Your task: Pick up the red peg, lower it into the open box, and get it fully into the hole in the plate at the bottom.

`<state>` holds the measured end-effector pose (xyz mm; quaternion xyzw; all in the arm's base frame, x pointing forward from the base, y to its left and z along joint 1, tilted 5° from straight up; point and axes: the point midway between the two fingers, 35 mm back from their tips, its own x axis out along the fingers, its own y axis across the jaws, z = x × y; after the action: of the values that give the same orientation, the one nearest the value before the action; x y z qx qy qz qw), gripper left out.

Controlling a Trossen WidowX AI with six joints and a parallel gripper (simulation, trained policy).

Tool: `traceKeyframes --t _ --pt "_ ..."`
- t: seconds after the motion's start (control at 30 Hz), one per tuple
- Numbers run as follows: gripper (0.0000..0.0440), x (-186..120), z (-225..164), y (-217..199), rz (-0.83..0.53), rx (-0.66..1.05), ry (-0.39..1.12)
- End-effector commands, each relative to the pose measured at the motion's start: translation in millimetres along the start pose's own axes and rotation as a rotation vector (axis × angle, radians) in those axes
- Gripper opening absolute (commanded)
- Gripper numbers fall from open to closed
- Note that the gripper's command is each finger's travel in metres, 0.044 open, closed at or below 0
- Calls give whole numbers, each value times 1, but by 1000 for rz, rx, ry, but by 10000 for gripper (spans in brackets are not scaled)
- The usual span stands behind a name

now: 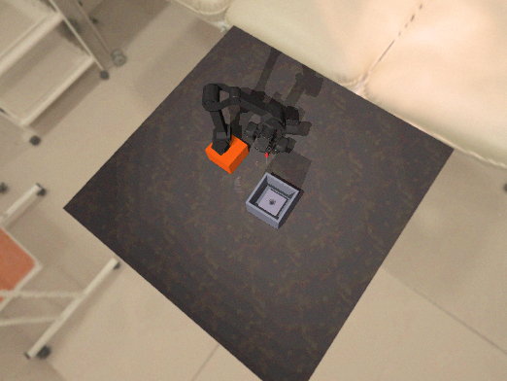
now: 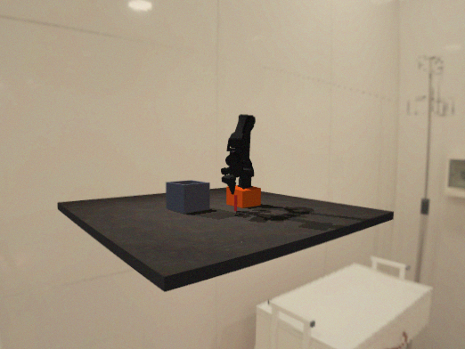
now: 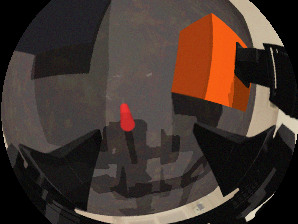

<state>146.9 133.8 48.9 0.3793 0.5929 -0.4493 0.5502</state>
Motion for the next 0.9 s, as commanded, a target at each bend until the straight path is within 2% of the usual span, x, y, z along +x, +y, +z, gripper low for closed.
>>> traceKeyframes --t 0.0,0.3,0.43,0.87 --pt "431 17 3 2 -5 -7 -26" --pt "403 45 6 7 11 7 -48" --pt "372 55 6 9 19 17 -51" --pt "43 76 -5 28 54 -20 -27"
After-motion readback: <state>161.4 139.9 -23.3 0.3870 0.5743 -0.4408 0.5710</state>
